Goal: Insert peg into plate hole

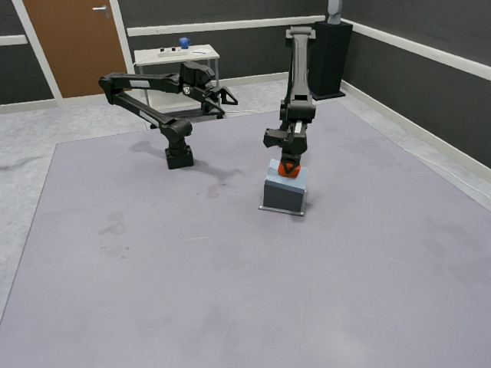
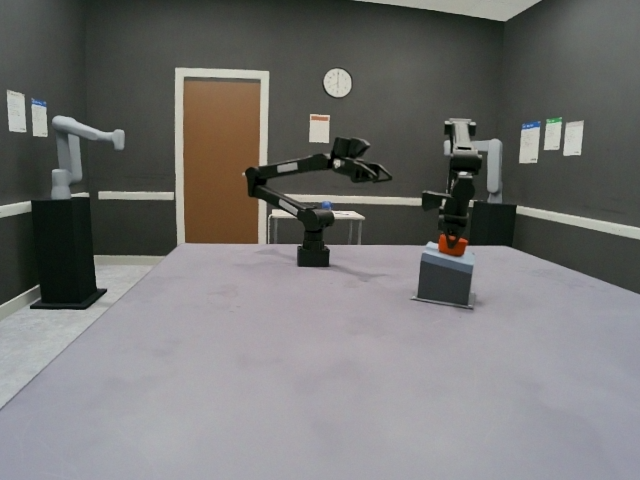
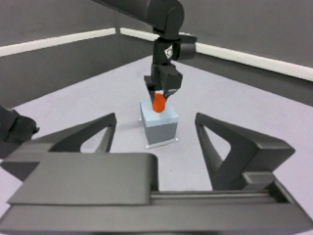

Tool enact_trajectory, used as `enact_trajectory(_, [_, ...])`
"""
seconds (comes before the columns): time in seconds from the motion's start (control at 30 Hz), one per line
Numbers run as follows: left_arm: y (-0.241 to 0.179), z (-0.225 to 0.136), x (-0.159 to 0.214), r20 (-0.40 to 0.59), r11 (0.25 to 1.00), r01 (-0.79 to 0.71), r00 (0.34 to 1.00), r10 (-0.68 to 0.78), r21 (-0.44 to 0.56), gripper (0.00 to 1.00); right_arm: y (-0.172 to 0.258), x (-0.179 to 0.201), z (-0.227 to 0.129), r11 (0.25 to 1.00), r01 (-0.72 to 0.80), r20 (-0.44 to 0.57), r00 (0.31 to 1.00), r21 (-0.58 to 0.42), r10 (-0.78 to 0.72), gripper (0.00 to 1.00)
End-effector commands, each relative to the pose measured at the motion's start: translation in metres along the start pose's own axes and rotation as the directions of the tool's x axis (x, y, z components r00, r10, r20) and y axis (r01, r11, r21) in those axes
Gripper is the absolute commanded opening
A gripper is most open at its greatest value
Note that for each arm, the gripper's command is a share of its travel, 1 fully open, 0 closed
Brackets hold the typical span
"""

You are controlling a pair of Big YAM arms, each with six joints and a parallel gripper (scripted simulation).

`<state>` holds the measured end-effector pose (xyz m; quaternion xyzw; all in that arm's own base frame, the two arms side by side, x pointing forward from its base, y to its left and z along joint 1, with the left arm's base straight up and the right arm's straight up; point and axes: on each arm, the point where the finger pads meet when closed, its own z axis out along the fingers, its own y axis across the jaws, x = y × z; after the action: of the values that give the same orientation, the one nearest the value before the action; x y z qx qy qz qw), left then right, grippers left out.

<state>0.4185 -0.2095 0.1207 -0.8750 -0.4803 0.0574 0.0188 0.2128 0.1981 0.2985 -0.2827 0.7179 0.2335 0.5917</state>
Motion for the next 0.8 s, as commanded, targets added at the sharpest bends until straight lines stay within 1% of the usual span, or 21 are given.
enact_trajectory(0.0, [0.017, -0.016, 0.003, -0.002, 1.0, -0.005, 1.0, 0.005, -0.024, 0.4, 0.0, -0.022, -0.004, 1.0, 0.0, 0.04, 0.999, 0.001, 0.0, 1.0])
enact_trajectory(0.27, [0.017, -0.016, 0.003, -0.002, 1.0, -0.003, 1.0, 0.003, -0.024, 0.4, 0.0, -0.022, -0.004, 1.0, 0.0, 0.04, 0.999, 0.001, 0.0, 1.0])
enact_trajectory(0.3, [0.017, -0.016, 0.003, -0.002, 1.0, -0.003, 1.0, 0.003, -0.024, 0.51, 0.0, -0.022, -0.004, 1.0, 0.0, 0.04, 0.999, 0.001, 0.0, 1.0])
enact_trajectory(0.33, [0.007, -0.015, 0.002, -0.001, 1.0, -0.002, 1.0, 0.002, -0.019, 0.57, 0.0, -0.022, -0.004, 1.0, 0.0, 0.04, 0.999, 0.001, 0.0, 1.0])
enact_trajectory(0.37, [0.007, -0.021, 0.004, -0.003, 0.999, -0.003, 1.0, 0.003, -0.032, 0.68, 0.0, -0.022, -0.004, 1.0, 0.0, 0.04, 0.999, 0.001, 0.0, 1.0])
enact_trajectory(0.4, [0.013, -0.04, 0.006, -0.009, 0.997, -0.006, 1.0, 0.005, -0.075, 0.69, 0.0, -0.022, -0.004, 1.0, 0.0, 0.04, 0.999, 0.001, 0.0, 1.0])
enact_trajectory(0.6, [0.01, -0.066, 0.009, -0.018, 0.993, -0.009, 1.0, 0.007, -0.115, 0.69, 0.0, -0.022, -0.004, 1.0, 0.0, 0.04, 0.999, 0.001, 0.0, 1.0])
enact_trajectory(0.67, [0.01, -0.066, 0.009, -0.018, 0.993, -0.009, 1.0, 0.007, -0.115, 0.69, 0.0, -0.022, -0.004, 1.0, 0.0, 0.04, 0.999, 0.001, 0.0, 1.0])
enact_trajectory(0.7, [0.013, -0.06, 0.004, -0.016, 0.995, -0.018, 1.0, 0.017, -0.095, 0.69, 0.0, -0.022, -0.004, 1.0, 0.0, 0.04, 0.999, 0.001, 0.0, 1.0])
enact_trajectory(0.77, [0.012, -0.068, 0.004, -0.016, 0.995, -0.018, 1.0, 0.016, -0.096, 0.69, 0.0, -0.022, -0.004, 1.0, 0.0, 0.04, 0.999, 0.001, 0.0, 1.0])
